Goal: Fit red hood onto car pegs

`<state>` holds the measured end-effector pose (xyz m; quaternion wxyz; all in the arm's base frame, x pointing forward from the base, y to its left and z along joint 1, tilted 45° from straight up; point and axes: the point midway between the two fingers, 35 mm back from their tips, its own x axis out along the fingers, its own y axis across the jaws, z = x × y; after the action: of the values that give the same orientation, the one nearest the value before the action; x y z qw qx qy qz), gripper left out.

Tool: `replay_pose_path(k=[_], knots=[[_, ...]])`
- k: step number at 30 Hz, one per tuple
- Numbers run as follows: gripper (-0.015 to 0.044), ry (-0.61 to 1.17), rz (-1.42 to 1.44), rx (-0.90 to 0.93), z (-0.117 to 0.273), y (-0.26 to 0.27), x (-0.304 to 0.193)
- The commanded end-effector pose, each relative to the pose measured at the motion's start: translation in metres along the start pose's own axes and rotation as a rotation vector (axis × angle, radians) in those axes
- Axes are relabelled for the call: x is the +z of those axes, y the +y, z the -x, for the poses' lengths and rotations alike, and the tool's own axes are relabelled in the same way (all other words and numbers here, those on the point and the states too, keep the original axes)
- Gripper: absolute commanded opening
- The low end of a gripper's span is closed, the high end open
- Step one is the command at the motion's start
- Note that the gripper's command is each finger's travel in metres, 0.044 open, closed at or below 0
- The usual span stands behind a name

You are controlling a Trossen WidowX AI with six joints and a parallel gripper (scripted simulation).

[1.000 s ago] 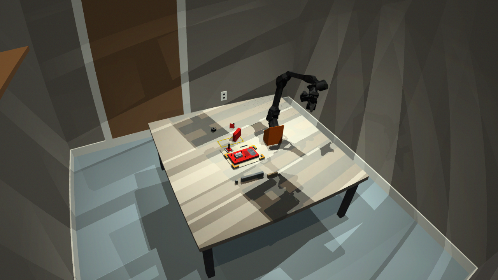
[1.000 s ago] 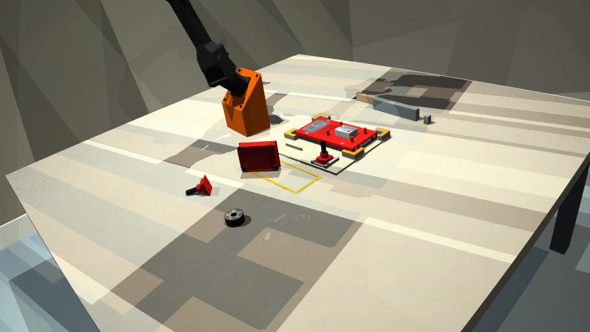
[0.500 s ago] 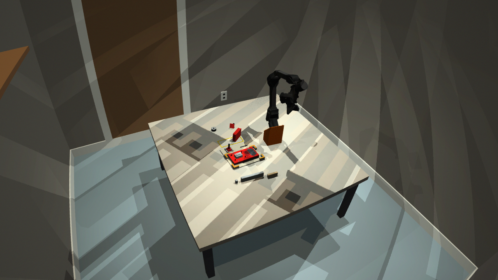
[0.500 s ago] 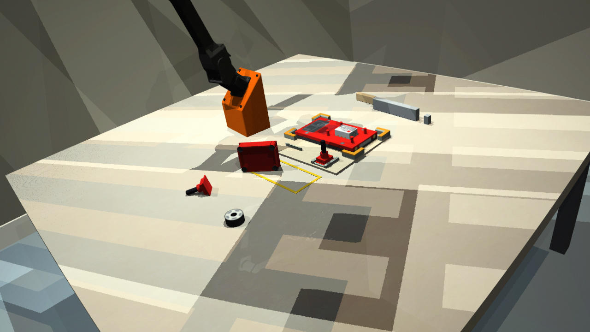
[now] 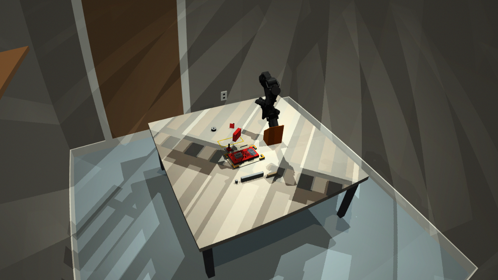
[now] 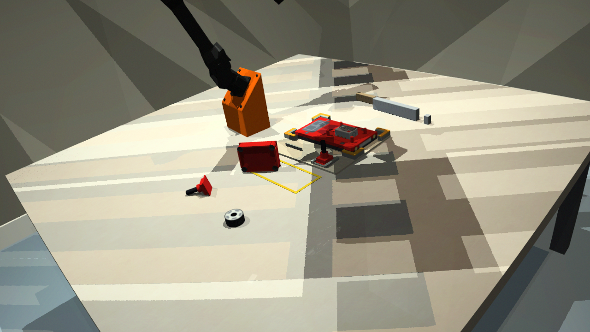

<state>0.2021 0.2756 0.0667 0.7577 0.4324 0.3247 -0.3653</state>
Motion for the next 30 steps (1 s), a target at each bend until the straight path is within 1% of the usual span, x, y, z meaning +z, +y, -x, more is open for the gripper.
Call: replay_pose_path(k=[1, 8, 15, 22, 30], knots=[[0.0000, -0.073, -0.116, -0.043, -0.025, 0.009, 0.044], [0.0000, -0.182, -0.282, -0.114, -0.057, 0.011, 0.110], [0.0000, -0.293, -0.445, -0.186, -0.082, -0.002, 0.174], [0.0000, -0.407, -0.604, -0.262, -0.098, -0.029, 0.233], [0.0000, -0.539, -0.782, -0.352, -0.106, -0.073, 0.292]])
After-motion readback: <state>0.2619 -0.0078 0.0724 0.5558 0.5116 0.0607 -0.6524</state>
